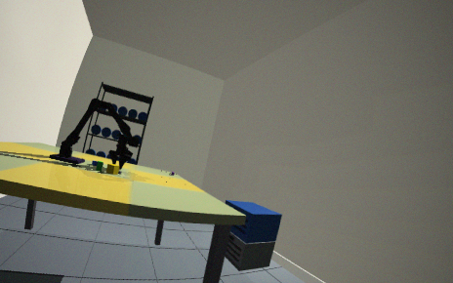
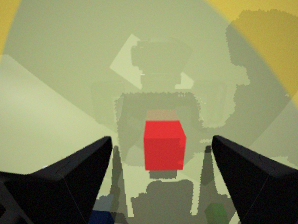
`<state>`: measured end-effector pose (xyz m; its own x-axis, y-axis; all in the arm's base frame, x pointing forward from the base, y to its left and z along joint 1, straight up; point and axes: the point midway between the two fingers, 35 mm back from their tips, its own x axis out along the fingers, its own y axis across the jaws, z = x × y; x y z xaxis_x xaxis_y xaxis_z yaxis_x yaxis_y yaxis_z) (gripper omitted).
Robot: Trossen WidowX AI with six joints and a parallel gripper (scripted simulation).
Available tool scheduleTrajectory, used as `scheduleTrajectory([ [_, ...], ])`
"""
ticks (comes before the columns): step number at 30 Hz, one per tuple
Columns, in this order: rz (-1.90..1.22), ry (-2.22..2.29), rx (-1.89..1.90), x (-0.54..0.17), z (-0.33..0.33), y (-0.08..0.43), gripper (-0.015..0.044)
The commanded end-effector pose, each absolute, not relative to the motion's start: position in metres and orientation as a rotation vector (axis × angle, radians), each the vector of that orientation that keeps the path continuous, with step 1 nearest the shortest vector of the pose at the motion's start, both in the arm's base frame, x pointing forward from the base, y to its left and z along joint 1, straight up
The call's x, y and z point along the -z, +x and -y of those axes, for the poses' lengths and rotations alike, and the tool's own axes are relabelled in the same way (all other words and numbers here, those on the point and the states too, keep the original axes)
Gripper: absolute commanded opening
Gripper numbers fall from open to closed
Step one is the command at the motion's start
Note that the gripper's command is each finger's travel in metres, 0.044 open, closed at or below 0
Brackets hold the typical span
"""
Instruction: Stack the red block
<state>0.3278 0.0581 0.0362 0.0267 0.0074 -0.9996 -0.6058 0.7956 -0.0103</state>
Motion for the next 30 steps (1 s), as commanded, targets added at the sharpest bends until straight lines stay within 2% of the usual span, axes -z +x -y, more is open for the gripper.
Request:
scheduleTrajectory([
  [1, -1.484, -0.516, -0.508, -0.036, -0.057, 0.328, 0.0282],
  [8, -1.484, -0.516, -0.508, -0.036, -0.057, 0.328, 0.0099],
  [15, -1.484, -0.516, -0.508, -0.036, -0.057, 0.328, 0.0052],
  [17, -1.484, -0.516, -0.508, -0.039, -0.057, 0.328, 0.0000],
  [30, -1.484, -0.516, -0.508, -0.100, -0.058, 0.326, 0.0000],
])
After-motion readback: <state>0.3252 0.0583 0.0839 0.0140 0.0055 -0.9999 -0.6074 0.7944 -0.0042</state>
